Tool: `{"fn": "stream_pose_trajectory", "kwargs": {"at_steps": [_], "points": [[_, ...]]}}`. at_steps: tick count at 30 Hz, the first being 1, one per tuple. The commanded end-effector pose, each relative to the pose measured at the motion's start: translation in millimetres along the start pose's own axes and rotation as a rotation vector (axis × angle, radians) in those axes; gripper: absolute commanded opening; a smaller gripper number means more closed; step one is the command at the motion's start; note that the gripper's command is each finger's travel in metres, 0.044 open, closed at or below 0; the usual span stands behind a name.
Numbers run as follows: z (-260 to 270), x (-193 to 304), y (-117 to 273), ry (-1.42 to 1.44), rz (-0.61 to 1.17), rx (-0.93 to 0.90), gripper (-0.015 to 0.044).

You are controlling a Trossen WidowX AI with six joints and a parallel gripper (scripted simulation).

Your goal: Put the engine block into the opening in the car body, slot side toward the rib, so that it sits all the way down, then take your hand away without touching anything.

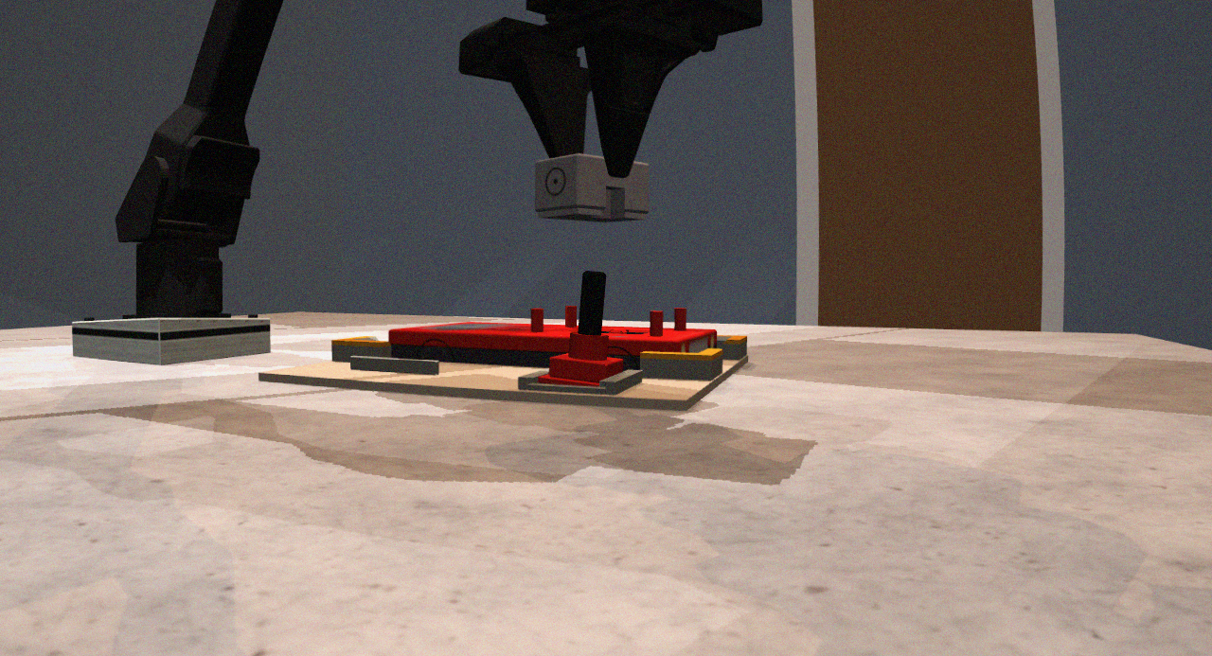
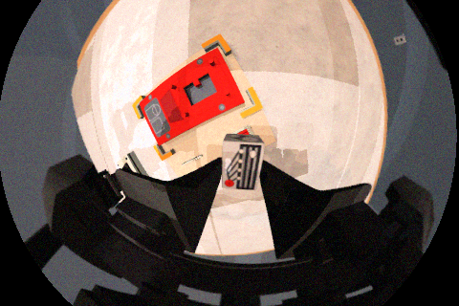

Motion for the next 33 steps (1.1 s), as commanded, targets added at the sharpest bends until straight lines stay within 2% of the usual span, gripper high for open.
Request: {"fn": "stream_pose_trajectory", "kwargs": {"at_steps": [1, 33], "points": [[5, -7, -5, 0.138, -0.002, -0.007, 0.0], [41, -54, -28, 1.24, -0.011, -0.005, 0.0]]}}
Point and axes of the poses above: the point midway between the two fingers, 35 mm back from their tips, its own y axis back along the fingers, its own z axis across the jaws, x = y × z, the point moved 6 cm from there along y, back along the fingers
